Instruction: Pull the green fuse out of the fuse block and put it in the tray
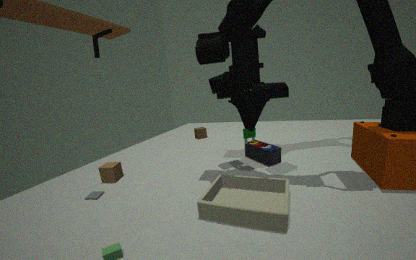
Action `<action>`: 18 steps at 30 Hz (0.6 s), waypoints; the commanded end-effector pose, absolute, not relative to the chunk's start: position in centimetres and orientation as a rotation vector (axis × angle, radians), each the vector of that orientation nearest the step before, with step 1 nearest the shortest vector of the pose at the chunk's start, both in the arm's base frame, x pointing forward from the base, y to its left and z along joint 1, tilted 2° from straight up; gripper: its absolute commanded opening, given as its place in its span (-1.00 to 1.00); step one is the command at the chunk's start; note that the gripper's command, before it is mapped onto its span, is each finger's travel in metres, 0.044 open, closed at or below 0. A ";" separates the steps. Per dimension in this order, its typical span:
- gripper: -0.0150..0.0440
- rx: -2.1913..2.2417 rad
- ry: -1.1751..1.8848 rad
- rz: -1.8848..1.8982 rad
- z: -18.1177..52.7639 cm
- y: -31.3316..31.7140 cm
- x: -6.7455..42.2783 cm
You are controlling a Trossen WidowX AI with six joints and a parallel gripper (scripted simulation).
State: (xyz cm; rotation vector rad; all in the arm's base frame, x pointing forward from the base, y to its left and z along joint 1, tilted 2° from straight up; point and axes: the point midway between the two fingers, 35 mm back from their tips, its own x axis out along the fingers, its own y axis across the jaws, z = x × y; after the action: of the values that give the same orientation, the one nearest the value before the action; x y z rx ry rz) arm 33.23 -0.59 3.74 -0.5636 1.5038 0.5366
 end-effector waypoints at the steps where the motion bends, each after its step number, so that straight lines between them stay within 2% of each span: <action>1: -0.49 -0.557 1.505 0.543 3.6 1.7 33.6; 18: -0.49 -0.549 1.503 0.551 3.5 12.1 33.4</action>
State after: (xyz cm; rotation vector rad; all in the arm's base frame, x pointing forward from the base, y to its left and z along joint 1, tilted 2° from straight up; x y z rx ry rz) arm 33.71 10.37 3.67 -0.5546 1.4982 0.5455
